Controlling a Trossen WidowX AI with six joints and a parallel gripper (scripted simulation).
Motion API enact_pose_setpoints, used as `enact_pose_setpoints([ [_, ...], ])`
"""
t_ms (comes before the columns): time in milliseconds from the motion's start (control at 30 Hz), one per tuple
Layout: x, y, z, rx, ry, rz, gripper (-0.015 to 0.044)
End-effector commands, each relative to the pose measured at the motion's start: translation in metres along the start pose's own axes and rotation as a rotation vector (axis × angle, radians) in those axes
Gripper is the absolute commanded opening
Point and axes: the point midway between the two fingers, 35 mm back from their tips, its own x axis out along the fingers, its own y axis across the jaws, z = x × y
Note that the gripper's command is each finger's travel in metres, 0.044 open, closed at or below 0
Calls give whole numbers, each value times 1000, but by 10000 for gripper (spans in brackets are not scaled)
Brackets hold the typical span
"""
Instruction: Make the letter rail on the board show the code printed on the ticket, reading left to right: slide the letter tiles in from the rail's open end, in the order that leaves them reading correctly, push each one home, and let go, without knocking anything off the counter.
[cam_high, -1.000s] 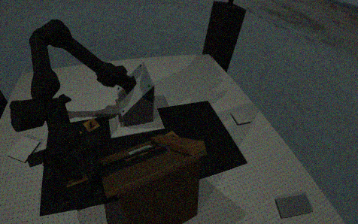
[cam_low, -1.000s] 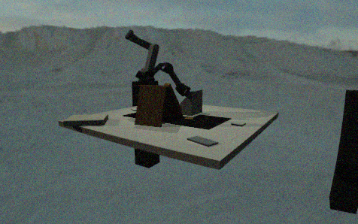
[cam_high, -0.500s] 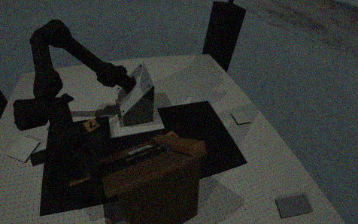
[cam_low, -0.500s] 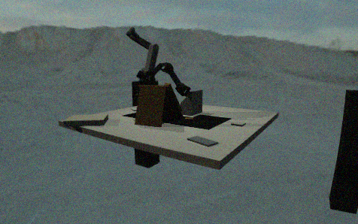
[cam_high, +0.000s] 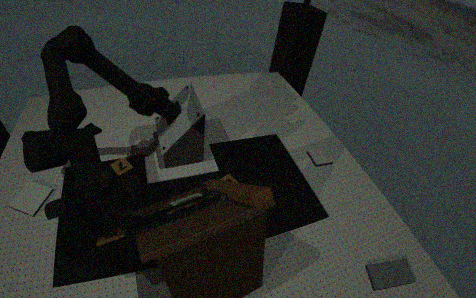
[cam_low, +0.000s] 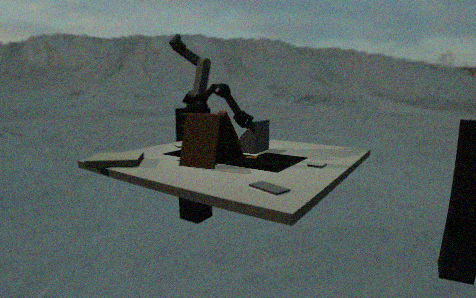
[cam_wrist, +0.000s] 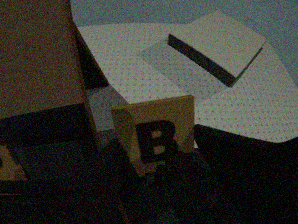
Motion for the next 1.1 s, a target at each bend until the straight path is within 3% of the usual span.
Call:
enact_pose_setpoints([
  [0,1,5,-3,0,8,4,0],
  [1067,1,21,-3,0,9,5,0],
])
